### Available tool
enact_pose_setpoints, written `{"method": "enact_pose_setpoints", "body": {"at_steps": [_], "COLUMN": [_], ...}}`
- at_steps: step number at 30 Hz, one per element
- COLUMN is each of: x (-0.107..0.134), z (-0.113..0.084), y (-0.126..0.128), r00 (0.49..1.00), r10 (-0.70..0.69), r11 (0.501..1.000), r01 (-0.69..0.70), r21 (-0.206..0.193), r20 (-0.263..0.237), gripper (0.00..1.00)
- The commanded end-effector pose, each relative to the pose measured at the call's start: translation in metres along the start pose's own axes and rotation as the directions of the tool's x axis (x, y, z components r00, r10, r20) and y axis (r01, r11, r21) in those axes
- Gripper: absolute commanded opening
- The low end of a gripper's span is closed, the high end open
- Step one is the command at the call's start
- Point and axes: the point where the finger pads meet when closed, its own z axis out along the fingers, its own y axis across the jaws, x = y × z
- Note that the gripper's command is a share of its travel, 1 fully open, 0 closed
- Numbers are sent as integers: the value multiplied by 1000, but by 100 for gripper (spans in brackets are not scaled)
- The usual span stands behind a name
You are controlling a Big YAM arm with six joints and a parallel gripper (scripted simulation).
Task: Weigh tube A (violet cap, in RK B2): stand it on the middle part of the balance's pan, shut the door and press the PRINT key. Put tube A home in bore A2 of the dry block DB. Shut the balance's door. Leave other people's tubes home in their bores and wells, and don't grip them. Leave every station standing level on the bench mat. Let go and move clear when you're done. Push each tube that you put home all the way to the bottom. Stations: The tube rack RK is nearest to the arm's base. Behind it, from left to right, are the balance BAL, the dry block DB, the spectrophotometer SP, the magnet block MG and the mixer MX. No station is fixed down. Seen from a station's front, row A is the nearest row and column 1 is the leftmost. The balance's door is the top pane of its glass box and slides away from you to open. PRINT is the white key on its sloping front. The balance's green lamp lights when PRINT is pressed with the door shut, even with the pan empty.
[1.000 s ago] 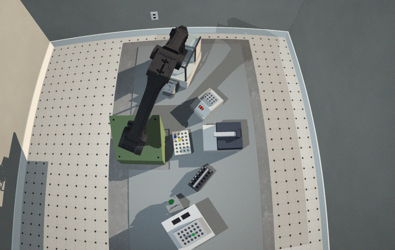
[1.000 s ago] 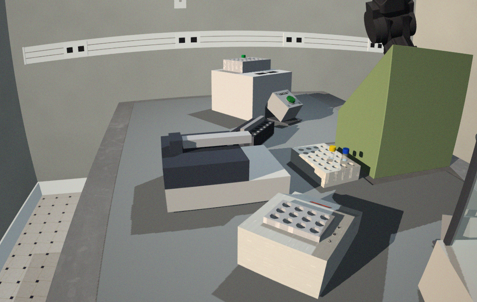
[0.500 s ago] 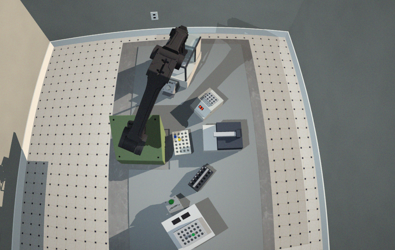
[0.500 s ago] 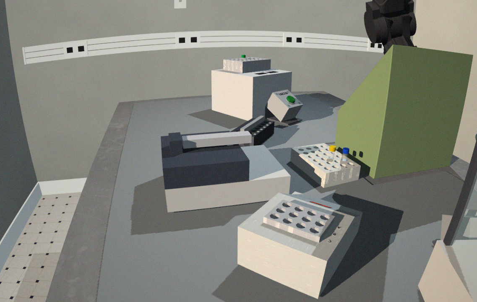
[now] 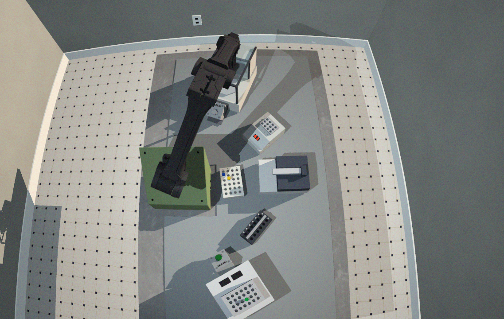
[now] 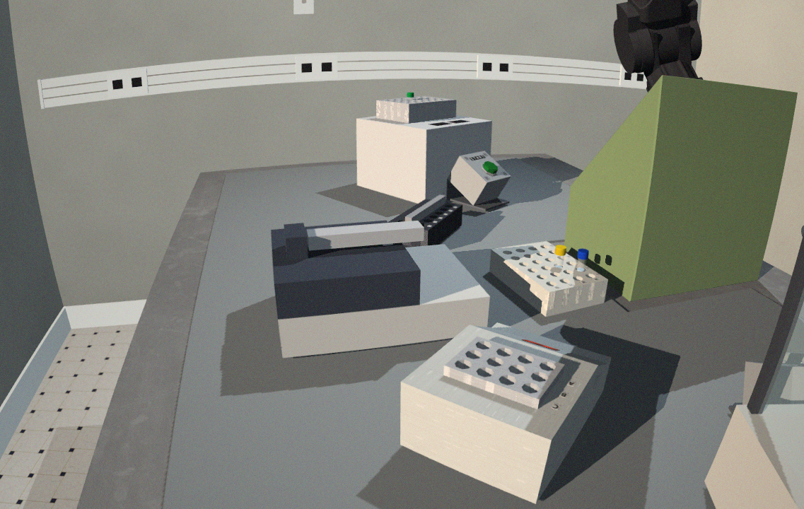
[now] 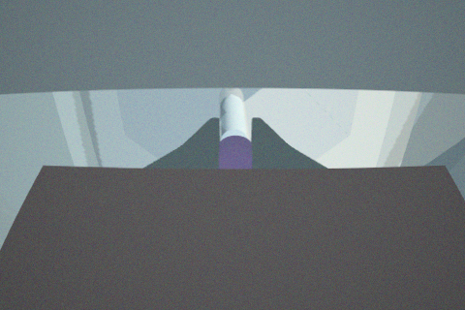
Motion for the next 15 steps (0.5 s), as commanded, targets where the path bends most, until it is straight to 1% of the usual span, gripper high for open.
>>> {"method": "enact_pose_setpoints", "body": {"at_steps": [1, 3, 6, 7, 15], "x": [-4, -4, -7, -12, -12], "z": [3, 3, -8, -11, -11], "y": [-2, -2, -4, -2, -2], "r00": [1000, 1000, 1000, 1000, 1000], "r10": [-4, -4, -3, 6, 6], "r11": [1000, 1000, 1000, 1000, 1000], "r01": [4, 4, 3, -6, -6], "r21": [-3, -3, -1, 0, 0], "r20": [4, 4, 13, 29, 29], "gripper": [36, 36, 36, 36, 36]}}
